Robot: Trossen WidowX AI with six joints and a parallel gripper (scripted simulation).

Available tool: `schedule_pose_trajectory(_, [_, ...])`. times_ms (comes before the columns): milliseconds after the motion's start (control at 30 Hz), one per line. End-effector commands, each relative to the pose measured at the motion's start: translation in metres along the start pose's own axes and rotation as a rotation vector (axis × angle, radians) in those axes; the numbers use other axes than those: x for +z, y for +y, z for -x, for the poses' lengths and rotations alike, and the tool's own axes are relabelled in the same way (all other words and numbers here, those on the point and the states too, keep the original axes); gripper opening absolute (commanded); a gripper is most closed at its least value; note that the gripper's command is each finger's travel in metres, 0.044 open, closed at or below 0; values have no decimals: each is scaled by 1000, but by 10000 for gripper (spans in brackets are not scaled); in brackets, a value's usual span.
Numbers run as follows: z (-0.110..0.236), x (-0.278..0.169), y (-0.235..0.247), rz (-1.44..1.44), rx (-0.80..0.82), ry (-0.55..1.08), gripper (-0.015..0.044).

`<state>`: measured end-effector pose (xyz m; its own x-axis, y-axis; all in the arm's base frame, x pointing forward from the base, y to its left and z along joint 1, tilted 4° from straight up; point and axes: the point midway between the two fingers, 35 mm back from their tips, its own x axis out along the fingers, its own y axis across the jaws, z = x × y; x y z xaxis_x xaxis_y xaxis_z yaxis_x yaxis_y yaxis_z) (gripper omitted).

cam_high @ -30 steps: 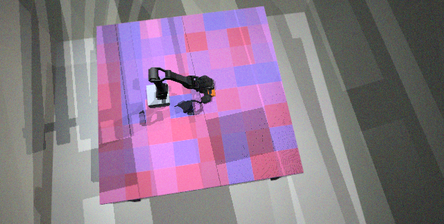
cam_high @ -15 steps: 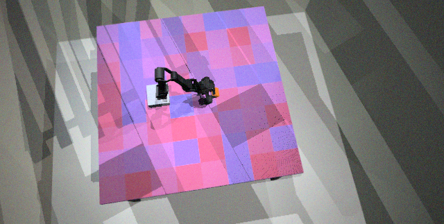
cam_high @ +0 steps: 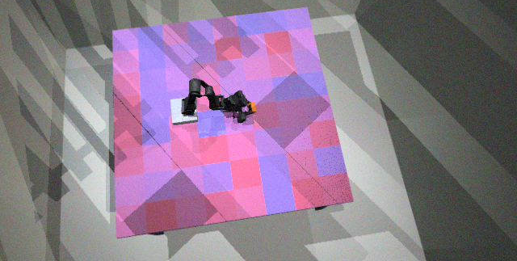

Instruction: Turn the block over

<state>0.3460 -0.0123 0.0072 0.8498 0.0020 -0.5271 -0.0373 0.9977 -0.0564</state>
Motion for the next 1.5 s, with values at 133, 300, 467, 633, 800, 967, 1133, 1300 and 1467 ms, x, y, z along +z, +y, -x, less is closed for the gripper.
schedule_pose_trajectory(133, [8,-15,2,4,8,-58,0])
schedule_pose_trajectory(300, [16,-15,2,8,8,-122,0])
schedule_pose_trajectory(467, [22,-14,2,10,7,-156,0])
schedule_pose_trajectory(633, [23,-12,2,10,7,-180,0])
schedule_pose_trajectory(800, [23,-12,2,10,7,-180,0])
schedule_pose_trajectory(967, [23,-12,2,10,7,-180,0])
schedule_pose_trajectory(1133, [23,-12,2,10,7,-180,105])
schedule_pose_trajectory(1300, [23,-12,2,10,7,-180,236])
schedule_pose_trajectory(1467, [23,-12,2,10,7,-180,368])
